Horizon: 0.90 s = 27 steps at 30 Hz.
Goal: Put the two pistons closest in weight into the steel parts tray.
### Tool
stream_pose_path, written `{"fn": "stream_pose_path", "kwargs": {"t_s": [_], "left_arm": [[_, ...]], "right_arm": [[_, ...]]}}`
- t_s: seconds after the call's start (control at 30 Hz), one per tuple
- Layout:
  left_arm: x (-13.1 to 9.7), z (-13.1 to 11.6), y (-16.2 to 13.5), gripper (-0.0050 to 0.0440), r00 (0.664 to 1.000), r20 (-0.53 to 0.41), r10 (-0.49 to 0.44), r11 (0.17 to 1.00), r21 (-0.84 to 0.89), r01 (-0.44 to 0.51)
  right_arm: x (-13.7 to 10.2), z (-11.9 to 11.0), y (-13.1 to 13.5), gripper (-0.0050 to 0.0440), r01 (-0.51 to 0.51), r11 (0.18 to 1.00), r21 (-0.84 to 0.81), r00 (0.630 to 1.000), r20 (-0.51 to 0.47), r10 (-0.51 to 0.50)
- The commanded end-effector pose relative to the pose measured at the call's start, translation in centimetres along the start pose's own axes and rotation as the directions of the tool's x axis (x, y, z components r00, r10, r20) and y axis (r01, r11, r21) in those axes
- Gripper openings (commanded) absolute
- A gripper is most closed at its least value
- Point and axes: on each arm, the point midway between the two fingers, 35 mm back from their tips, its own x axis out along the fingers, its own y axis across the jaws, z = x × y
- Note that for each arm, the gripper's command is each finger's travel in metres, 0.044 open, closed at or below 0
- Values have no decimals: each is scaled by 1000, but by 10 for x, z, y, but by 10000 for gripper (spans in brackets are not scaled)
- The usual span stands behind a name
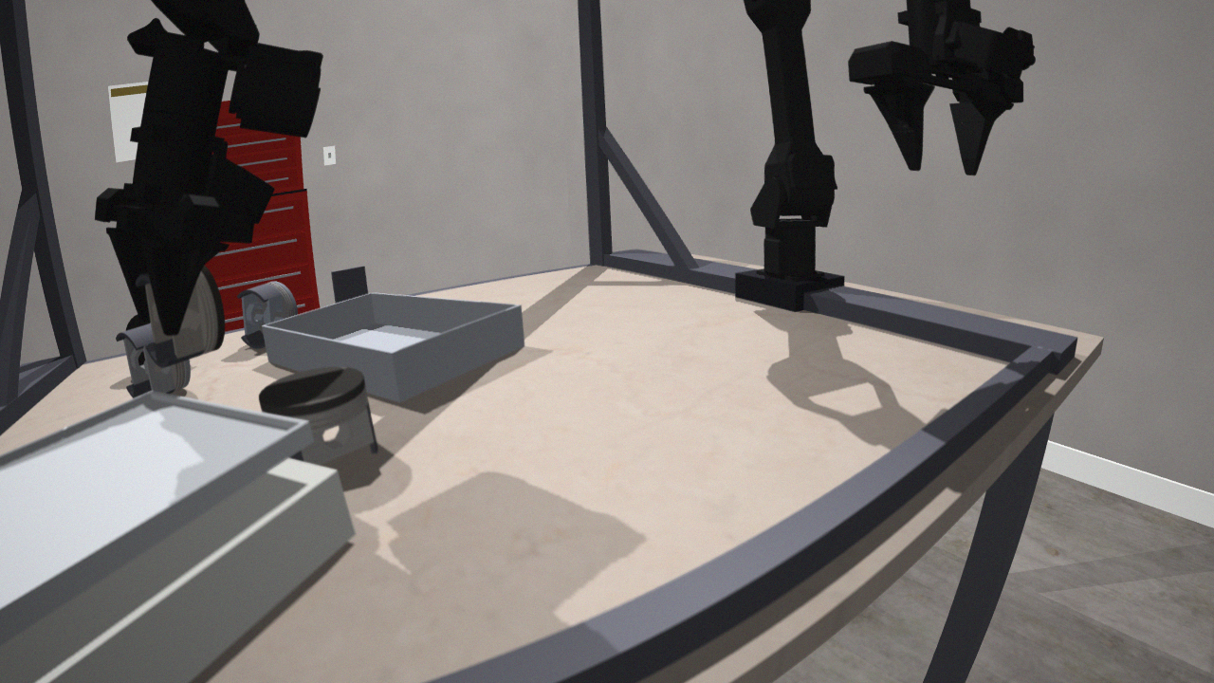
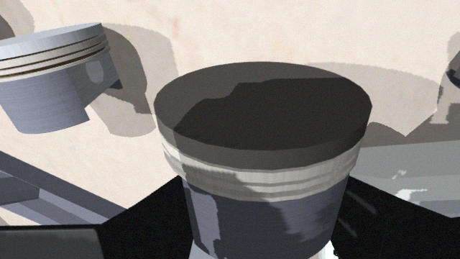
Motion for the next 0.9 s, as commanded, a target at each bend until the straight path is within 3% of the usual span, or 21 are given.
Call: {"fn": "stream_pose_path", "kwargs": {"t_s": [0.0,0.47,0.87], "left_arm": [[-5,4,0,400,1000,18,-1,1000,2,1],[-5,4,0,400,1000,18,-1,1000,2,1],[-5,4,0,400,1000,18,-1,1000,2,1]], "right_arm": [[-21,3,0,158,26,1000,-4,999,47,-26],[-36,0,3,158,29,1000,0,998,51,-29],[-46,-45,-40,158,4,949,315,994,103,-38]]}}
